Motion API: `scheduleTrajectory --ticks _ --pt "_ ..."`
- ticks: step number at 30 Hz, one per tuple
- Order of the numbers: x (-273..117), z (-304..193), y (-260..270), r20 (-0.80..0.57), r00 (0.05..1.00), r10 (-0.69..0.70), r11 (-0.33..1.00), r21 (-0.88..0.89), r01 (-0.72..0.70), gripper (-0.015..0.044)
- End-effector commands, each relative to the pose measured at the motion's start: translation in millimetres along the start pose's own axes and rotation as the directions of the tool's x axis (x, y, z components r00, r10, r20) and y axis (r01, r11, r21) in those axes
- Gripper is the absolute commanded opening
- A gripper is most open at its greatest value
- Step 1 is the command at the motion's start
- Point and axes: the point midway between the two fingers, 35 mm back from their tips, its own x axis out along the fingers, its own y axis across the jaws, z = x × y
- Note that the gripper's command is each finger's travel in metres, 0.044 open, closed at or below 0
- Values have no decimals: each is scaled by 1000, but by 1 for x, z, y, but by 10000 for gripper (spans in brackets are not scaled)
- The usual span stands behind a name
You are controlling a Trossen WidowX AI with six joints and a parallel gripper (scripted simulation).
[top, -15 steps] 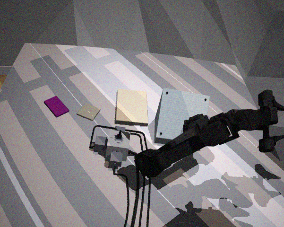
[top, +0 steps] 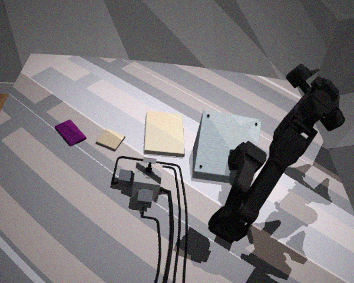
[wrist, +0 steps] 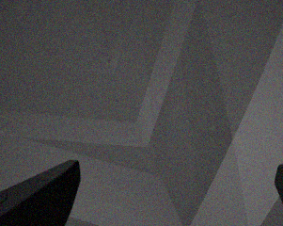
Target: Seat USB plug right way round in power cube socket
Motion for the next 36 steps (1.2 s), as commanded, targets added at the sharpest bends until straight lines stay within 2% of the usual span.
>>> scheduleTrajectory --ticks 1,7,10,13,16,20,25,31,36 --pt "-1 -27 77 -206 936 284 958 12 -288 440" --pt "-38 -76 162 -481 711 513 826 52 -561 440" --pt "-68 -103 195 -616 559 555 753 86 -653 440" --pt "-105 -132 218 -752 389 532 703 136 -698 440" --pt "-147 -160 232 -865 220 451 677 171 -715 440" --pt "-204 -195 236 -962 25 273 680 174 -712 440" --pt "-277 -232 220 -989 -148 -28 718 83 -691 440" --pt "-353 -262 182 -896 -227 -381 737 -146 -660 440" --pt "-364 -264 178 -880 -229 -416 734 -176 -656 440"
